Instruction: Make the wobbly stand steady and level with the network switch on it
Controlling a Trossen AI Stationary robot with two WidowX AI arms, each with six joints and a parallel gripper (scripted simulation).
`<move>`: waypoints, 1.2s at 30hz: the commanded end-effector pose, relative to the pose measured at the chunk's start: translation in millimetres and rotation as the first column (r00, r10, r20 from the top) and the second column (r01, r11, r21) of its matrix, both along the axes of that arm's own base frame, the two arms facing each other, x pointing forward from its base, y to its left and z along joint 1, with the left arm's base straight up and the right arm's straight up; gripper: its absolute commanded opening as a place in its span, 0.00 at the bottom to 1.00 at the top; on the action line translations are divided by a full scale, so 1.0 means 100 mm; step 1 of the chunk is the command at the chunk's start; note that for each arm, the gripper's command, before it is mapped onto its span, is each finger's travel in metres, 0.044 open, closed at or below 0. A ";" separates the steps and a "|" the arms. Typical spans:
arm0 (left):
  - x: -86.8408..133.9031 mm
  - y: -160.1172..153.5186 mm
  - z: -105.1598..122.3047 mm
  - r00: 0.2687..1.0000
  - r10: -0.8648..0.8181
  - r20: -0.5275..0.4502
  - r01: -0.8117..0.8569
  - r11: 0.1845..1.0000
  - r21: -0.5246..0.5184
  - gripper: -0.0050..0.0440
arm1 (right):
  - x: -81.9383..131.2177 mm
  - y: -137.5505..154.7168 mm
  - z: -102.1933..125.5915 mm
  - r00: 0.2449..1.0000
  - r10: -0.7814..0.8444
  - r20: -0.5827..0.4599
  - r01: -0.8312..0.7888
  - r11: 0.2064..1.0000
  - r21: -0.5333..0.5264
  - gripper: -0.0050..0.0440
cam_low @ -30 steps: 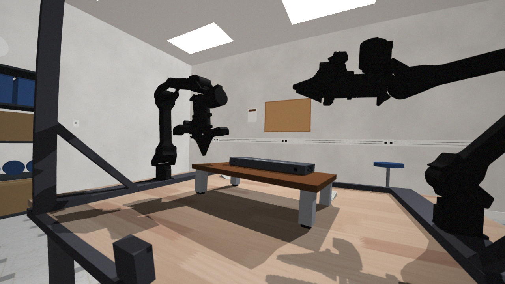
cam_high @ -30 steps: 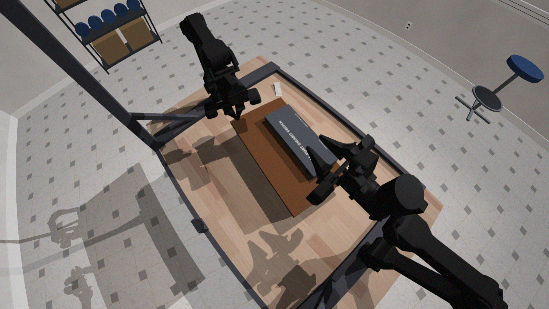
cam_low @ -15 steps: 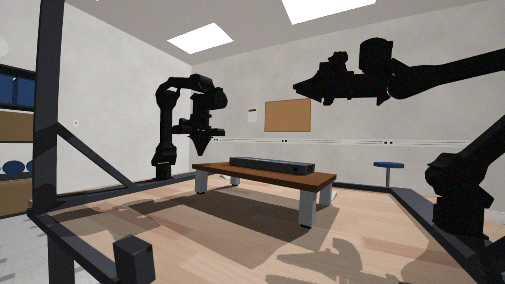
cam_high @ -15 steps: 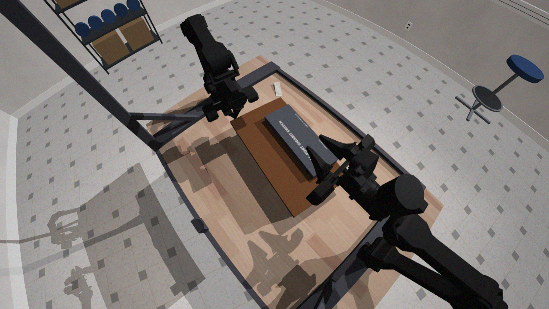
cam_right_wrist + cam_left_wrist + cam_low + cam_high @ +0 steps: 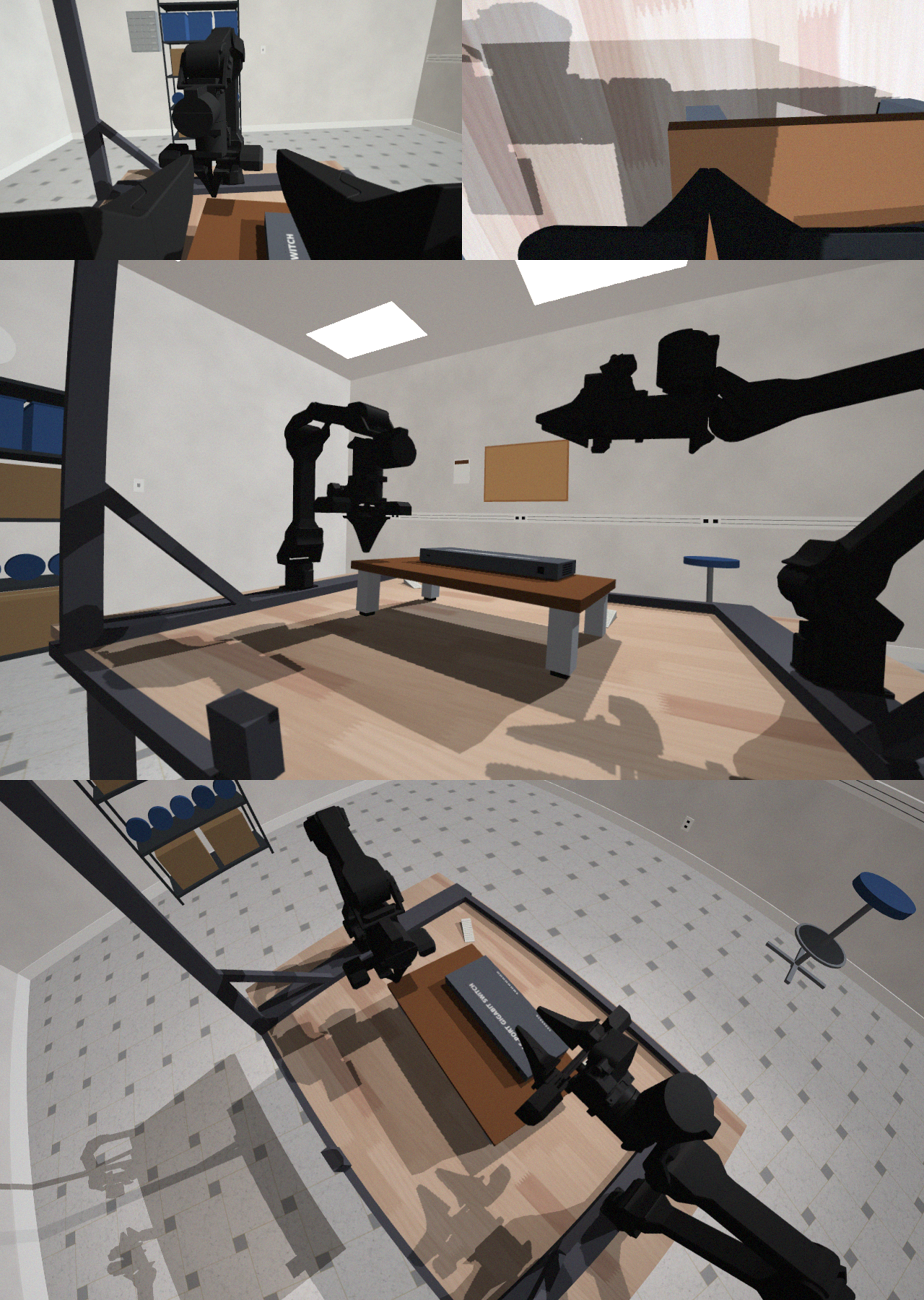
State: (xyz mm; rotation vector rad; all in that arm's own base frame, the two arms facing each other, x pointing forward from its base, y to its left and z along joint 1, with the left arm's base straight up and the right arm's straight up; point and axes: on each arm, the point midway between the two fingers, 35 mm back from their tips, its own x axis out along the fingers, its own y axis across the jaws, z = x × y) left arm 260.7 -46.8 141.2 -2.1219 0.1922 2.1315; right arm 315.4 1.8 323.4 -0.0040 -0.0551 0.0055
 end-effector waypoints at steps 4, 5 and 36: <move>0.01 0.02 0.01 0.999 0.010 0.034 -0.010 1.000 -0.005 0.00 | -0.02 -0.01 0.07 1.000 -0.004 0.020 0.004 1.000 0.005 0.48; 0.01 0.02 0.00 0.999 0.010 0.035 -0.010 1.000 -0.005 0.00 | -0.02 -0.01 0.07 1.000 -0.004 0.020 0.004 1.000 0.005 0.48; 0.01 0.02 -0.28 1.000 0.009 -0.009 -0.009 1.000 0.002 0.00 | -0.02 -0.01 0.07 1.000 -0.004 0.020 0.004 1.000 0.005 0.48</move>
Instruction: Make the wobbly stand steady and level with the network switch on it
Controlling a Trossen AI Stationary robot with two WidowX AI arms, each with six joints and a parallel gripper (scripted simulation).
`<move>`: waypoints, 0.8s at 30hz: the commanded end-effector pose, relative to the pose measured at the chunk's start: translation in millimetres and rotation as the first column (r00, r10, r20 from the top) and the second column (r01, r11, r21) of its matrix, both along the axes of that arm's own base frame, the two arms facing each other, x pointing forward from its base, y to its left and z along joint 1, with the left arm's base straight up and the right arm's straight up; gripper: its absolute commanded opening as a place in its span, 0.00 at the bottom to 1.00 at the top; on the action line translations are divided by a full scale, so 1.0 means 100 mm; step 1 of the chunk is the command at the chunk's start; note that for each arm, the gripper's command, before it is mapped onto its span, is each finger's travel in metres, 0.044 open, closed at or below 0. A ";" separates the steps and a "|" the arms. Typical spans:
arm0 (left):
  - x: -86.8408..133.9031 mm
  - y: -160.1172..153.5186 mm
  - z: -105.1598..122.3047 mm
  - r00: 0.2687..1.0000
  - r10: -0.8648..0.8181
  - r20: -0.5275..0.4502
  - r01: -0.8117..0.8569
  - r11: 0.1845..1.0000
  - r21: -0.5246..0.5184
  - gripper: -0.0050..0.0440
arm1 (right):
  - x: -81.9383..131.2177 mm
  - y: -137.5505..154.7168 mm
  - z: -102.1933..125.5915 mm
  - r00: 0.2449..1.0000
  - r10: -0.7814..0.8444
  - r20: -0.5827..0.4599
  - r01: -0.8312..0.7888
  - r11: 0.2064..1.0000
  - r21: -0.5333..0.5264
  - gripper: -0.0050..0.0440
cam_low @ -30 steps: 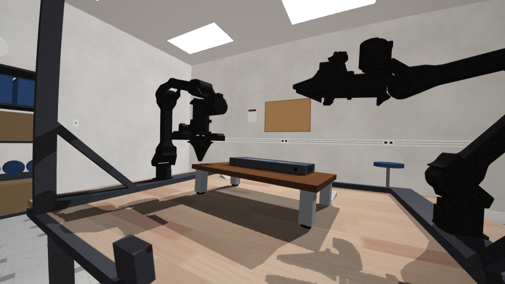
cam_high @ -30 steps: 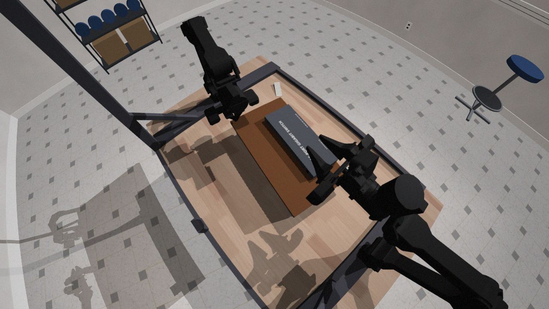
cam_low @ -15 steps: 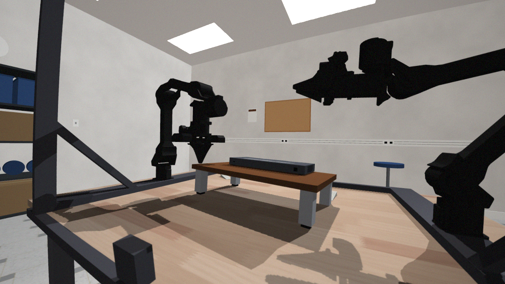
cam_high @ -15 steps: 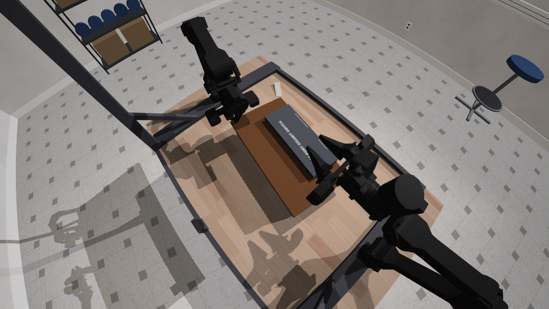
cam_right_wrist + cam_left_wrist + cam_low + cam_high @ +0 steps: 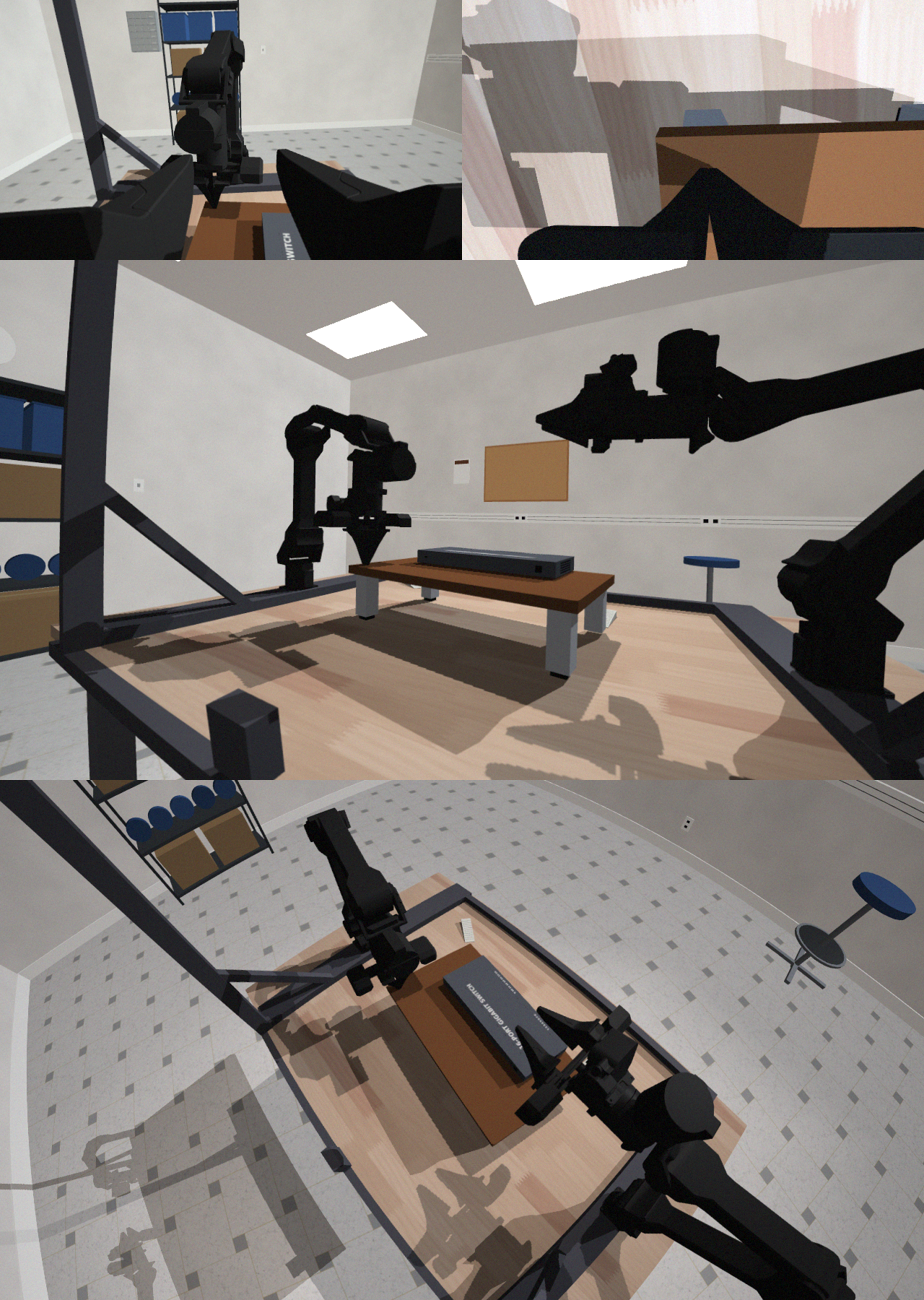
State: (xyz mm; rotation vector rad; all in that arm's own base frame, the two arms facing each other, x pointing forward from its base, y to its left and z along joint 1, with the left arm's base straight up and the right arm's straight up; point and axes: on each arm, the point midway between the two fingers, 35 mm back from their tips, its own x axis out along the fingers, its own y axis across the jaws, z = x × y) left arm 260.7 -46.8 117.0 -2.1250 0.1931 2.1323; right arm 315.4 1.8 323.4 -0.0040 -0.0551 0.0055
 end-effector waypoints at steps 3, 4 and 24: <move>0.01 0.03 -0.07 1.000 0.010 -0.012 -0.010 1.000 0.010 0.00 | -0.02 -0.01 0.07 1.000 -0.004 0.020 0.004 1.000 0.005 0.10; 0.01 0.03 -0.07 1.000 0.010 -0.012 -0.010 1.000 0.010 0.00 | -0.02 -0.01 0.07 1.000 -0.004 0.020 0.004 1.000 0.005 0.10; 0.01 0.03 -0.07 1.000 0.010 -0.012 -0.010 1.000 0.010 0.00 | 0.15 -0.17 -0.03 0.997 -0.029 -0.065 0.035 0.995 0.088 0.10</move>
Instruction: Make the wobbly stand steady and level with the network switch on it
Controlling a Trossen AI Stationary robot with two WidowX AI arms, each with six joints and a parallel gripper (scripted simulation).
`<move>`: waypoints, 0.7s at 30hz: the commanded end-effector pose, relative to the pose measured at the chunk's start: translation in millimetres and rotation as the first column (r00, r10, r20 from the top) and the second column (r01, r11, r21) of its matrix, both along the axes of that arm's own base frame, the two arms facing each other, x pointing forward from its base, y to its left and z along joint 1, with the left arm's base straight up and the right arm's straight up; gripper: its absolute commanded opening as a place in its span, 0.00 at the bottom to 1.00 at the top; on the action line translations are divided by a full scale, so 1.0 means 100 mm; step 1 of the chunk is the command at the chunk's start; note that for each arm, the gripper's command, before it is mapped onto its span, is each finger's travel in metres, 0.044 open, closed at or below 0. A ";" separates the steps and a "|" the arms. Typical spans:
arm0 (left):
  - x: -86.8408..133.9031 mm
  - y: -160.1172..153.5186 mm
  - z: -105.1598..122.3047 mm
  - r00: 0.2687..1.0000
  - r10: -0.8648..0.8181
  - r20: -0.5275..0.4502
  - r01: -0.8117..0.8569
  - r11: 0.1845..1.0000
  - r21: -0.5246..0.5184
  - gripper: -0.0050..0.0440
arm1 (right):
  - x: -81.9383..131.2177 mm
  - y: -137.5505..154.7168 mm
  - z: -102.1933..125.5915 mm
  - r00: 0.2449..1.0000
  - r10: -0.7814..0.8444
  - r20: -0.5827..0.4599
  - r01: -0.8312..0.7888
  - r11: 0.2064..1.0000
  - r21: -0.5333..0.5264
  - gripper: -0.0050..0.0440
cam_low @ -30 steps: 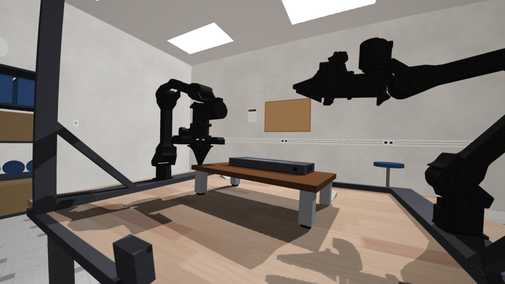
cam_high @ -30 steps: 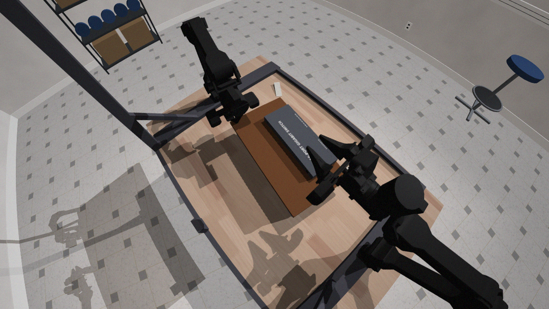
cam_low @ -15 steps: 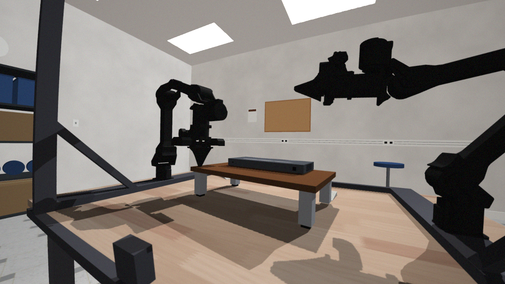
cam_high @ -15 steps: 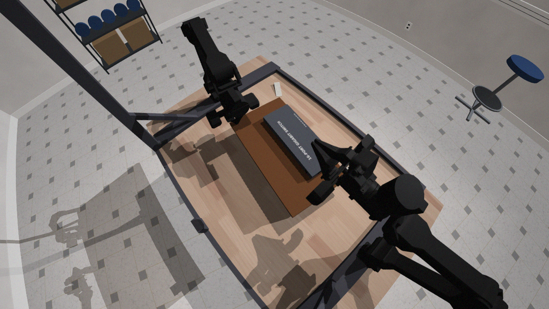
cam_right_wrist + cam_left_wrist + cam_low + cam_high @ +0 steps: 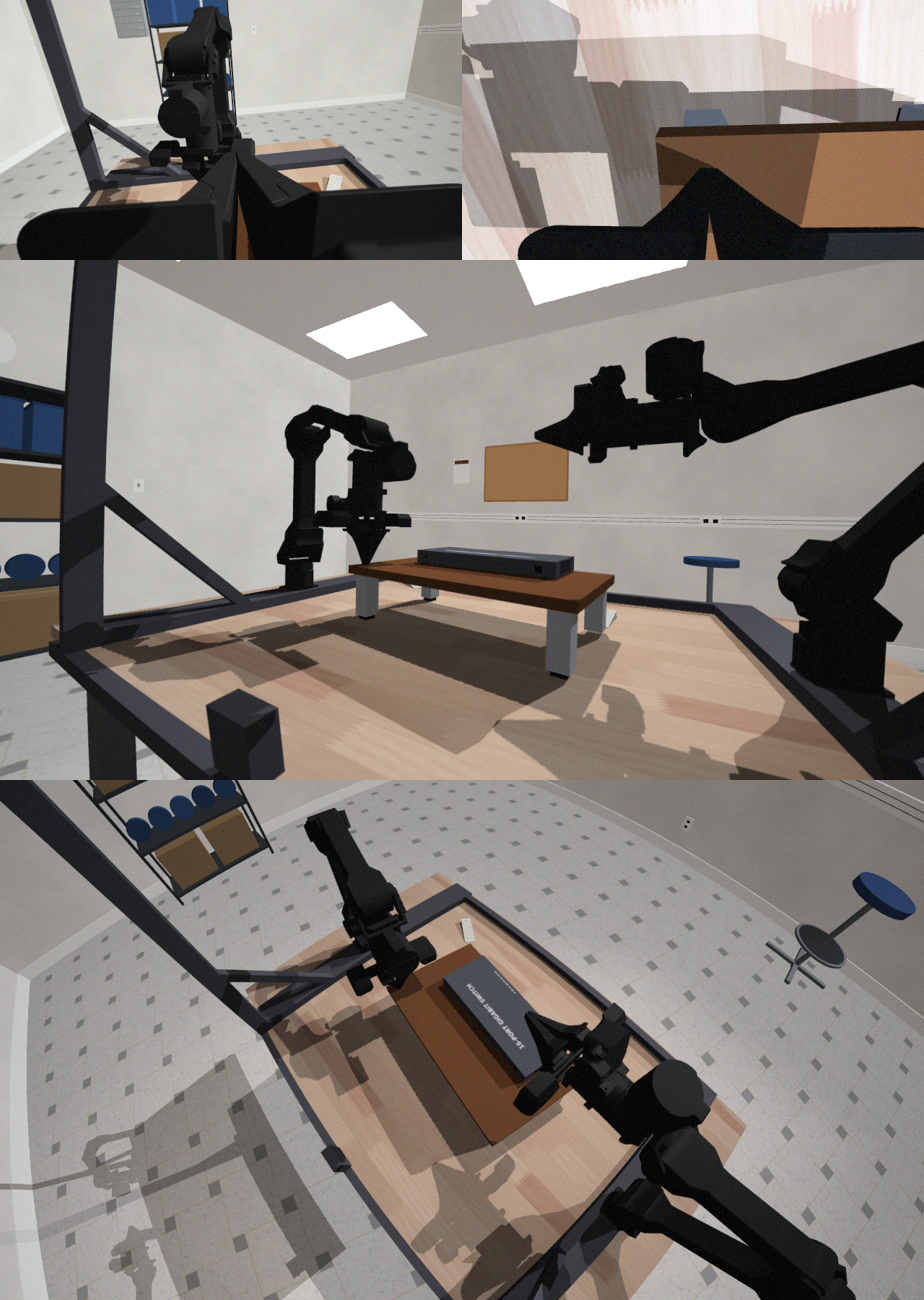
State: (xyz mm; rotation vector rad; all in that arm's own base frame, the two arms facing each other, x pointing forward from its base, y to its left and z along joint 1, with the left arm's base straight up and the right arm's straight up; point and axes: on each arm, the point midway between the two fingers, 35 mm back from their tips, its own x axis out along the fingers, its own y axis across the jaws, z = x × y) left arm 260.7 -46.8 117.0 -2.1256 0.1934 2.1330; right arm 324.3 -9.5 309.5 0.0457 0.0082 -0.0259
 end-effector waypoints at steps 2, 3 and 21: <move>0.01 0.03 -0.07 1.000 0.009 -0.012 -0.009 1.000 0.011 0.00 | 0.15 -0.18 -0.02 0.997 -0.029 -0.070 0.036 0.994 0.108 0.10; 0.01 0.03 -0.07 1.000 0.009 -0.012 -0.009 1.000 0.011 0.00 | 0.20 -0.27 -0.09 0.993 -0.044 -0.109 0.060 0.987 0.149 0.10; 0.01 0.03 -0.07 1.000 0.009 -0.012 -0.009 1.000 0.011 0.00 | 0.35 -1.49 -1.31 0.771 -0.135 -0.623 0.583 0.543 0.604 0.00</move>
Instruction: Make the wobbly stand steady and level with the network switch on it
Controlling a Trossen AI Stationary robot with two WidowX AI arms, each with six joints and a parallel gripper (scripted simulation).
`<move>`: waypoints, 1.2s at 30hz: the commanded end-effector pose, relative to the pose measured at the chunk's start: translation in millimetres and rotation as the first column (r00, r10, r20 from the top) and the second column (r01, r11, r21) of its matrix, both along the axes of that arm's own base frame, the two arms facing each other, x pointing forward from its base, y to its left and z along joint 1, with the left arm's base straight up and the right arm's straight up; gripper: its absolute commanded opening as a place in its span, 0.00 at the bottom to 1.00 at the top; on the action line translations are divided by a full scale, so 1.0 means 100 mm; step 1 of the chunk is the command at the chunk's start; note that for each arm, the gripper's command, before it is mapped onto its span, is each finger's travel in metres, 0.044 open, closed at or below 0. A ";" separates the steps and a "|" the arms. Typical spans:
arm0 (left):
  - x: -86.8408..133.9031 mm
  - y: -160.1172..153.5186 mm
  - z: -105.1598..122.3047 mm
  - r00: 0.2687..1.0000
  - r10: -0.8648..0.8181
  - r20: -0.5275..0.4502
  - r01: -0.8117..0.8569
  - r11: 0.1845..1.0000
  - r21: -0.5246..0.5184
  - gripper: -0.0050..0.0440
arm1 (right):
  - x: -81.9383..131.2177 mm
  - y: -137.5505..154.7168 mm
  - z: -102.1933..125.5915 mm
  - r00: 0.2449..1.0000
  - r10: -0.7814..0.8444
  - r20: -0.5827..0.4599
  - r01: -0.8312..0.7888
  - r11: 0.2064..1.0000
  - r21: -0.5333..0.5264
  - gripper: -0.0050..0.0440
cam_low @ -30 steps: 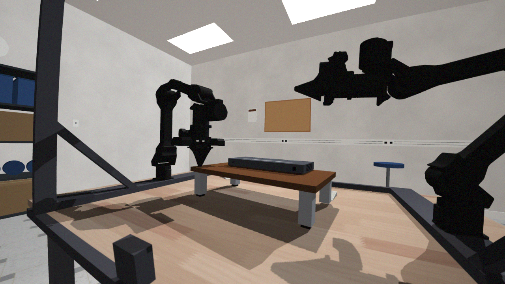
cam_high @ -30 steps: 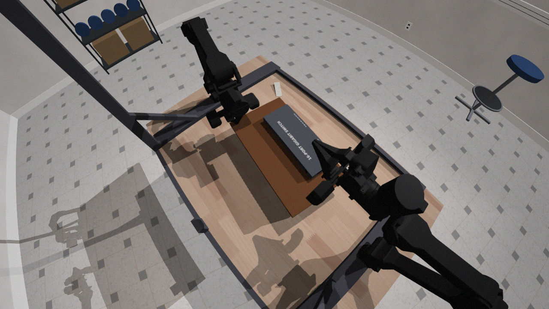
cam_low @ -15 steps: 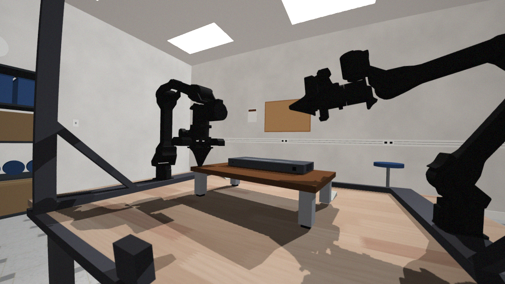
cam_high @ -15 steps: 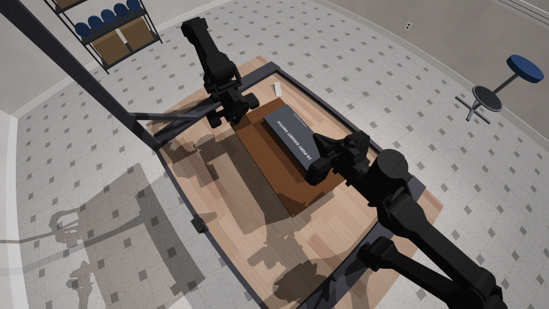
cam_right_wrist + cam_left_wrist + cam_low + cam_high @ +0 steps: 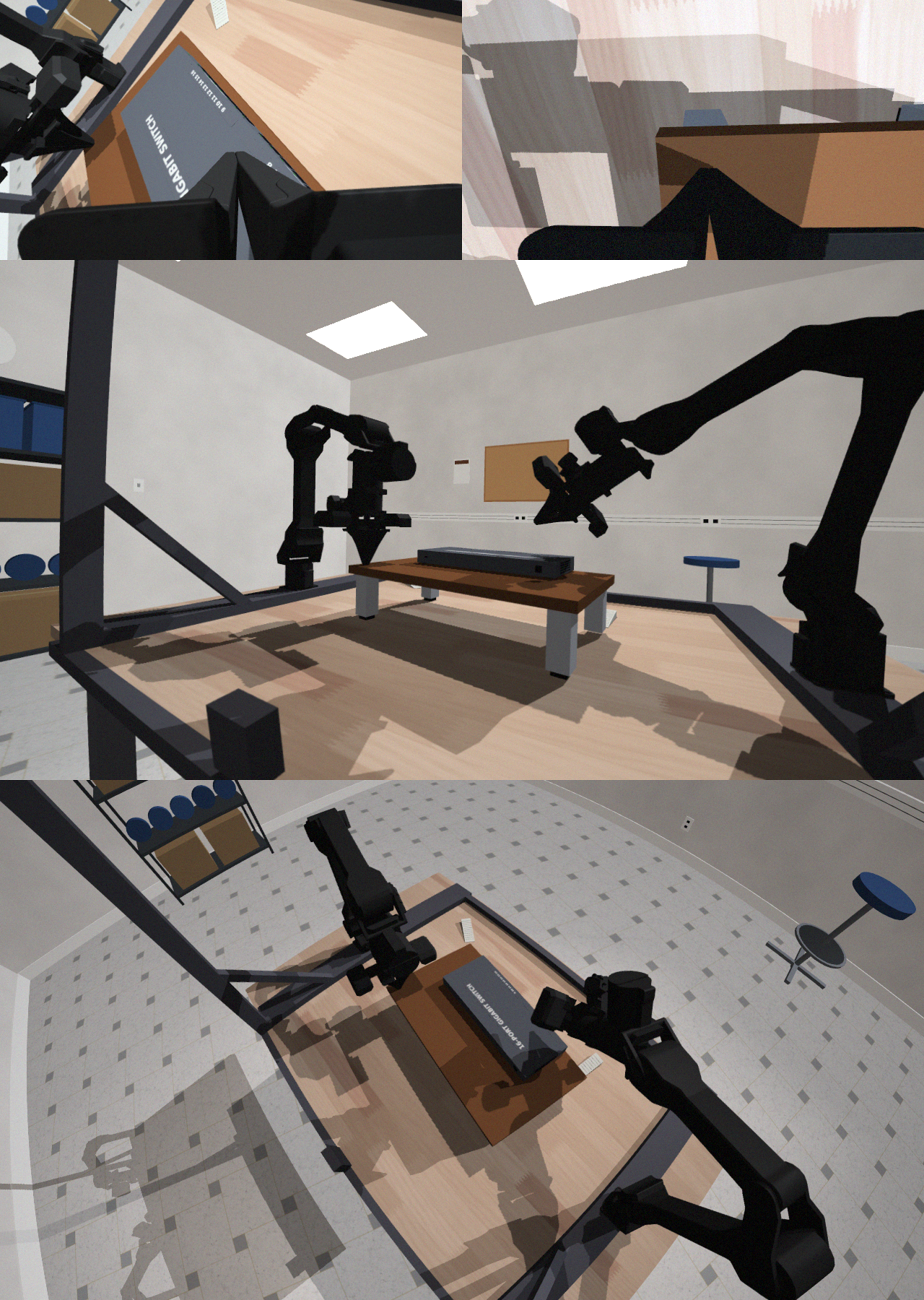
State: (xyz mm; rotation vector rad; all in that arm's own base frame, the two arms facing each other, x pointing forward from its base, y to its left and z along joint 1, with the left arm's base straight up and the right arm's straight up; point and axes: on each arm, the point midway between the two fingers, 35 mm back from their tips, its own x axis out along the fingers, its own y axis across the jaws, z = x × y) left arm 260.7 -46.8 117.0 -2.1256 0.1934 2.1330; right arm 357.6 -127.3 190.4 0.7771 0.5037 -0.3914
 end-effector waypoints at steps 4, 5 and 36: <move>0.01 0.03 -0.07 1.000 0.009 -0.012 -0.009 1.000 0.011 0.00 | -0.10 -0.55 -0.38 0.959 -0.208 -0.190 0.259 0.918 0.302 0.00; 0.01 0.03 -0.07 1.000 0.009 -0.012 -0.009 1.000 0.011 0.00 | -0.12 -0.62 -0.45 0.947 -0.235 -0.221 0.300 0.893 0.336 0.00; 0.01 0.03 -0.07 1.000 0.009 -0.012 -0.009 1.000 0.011 0.00 | -1.16 -1.46 -1.59 0.431 -0.372 -0.822 0.854 -0.128 0.505 0.00</move>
